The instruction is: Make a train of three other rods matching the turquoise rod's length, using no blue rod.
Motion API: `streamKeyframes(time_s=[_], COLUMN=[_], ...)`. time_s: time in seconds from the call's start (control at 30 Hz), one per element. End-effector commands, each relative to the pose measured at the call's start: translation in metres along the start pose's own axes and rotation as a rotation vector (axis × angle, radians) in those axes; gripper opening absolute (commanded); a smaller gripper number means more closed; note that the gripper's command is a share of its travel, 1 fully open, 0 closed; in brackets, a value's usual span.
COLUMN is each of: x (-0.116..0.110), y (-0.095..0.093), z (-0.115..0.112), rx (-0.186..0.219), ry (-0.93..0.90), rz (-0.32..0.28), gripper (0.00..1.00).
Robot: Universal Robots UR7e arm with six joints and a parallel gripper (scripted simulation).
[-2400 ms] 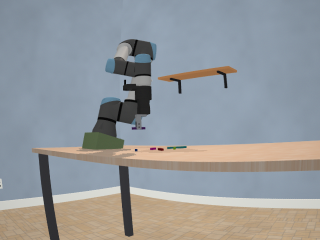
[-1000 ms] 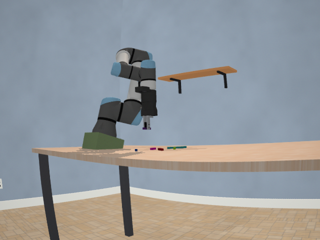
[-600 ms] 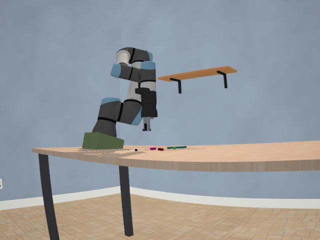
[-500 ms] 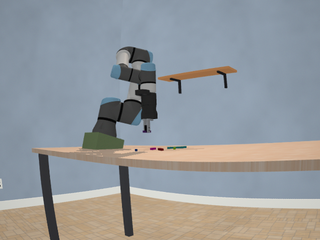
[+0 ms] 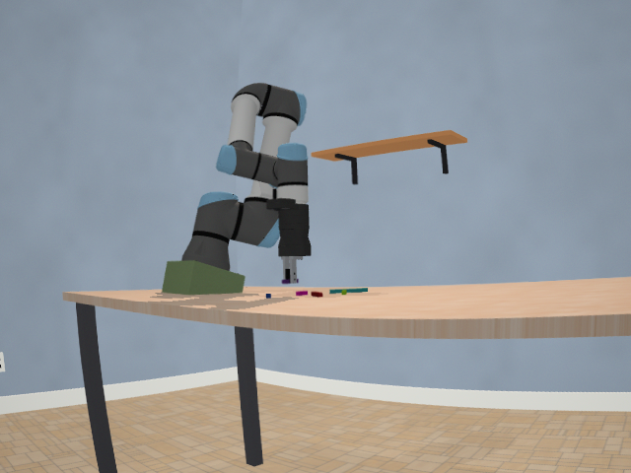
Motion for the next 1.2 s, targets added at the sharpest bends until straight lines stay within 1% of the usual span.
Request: streamKeyframes(time_s=[0.0,0.27,1.17], x=[0.0001,0.0001,0.0001], y=[-0.0136,-0.0192,-0.0193], z=[-0.0001,-0.0001,-0.0001], rx=[0.001,0.001,0.001], ry=[0.0,0.0,0.0], rz=[0.001,0.001,0.001], gripper=[0.24,0.24,0.24])
Point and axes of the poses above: the point where the finger pads meet when closed, its own y axis back along the fingers, its own z axis across the jaws, x = y × z, the point moved 10 cm from there along y, back along the fingers, and after that the axes turned 7 degrees about y, right-handed, at the moved point
